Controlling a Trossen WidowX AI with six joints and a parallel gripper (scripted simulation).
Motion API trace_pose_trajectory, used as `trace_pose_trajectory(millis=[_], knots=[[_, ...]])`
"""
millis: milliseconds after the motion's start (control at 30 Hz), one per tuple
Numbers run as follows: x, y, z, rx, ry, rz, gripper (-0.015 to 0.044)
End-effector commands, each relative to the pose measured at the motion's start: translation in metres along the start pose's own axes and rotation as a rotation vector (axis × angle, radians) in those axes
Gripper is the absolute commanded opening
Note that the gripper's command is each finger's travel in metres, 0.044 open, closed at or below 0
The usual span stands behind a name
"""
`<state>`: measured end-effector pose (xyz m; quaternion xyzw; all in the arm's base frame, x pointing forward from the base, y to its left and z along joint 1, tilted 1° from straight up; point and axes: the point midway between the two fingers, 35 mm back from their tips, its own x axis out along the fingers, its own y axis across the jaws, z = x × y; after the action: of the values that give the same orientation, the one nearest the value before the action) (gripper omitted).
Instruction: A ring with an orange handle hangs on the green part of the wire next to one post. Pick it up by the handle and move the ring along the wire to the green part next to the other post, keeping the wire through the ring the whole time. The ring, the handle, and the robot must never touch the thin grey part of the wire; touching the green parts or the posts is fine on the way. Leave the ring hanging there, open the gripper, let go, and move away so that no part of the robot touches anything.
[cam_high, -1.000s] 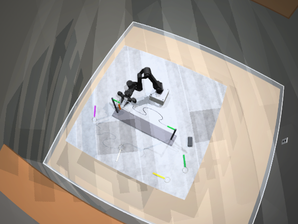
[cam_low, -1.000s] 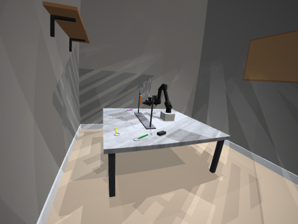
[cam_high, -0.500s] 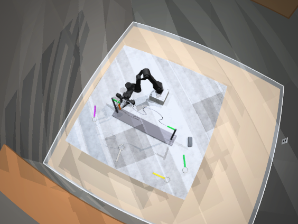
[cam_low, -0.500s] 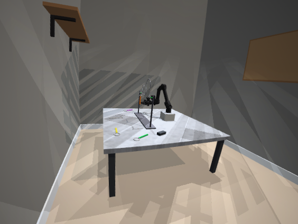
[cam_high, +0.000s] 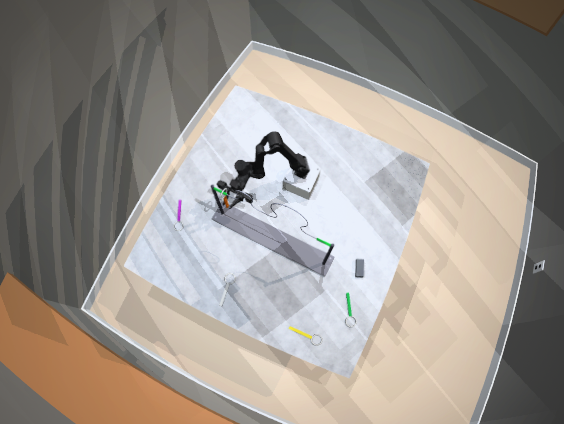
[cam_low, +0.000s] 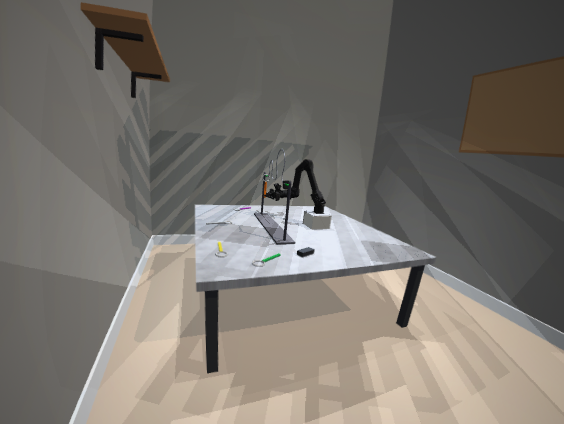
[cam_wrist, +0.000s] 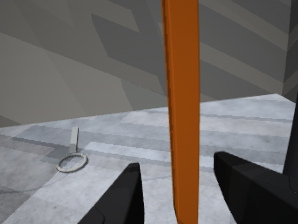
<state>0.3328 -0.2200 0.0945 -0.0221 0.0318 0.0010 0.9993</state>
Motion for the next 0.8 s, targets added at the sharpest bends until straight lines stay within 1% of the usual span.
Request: trace_pose_trajectory(millis=[0,267,767], knots=[[0.008,-0.002,-0.001,0.006,-0.001,-0.002,0.016],[0.02,-0.001,0.0,0.006,-0.003,-0.002,0.016],[0.02,-0.001,0.0,0.006,-0.003,-0.002,0.016]])
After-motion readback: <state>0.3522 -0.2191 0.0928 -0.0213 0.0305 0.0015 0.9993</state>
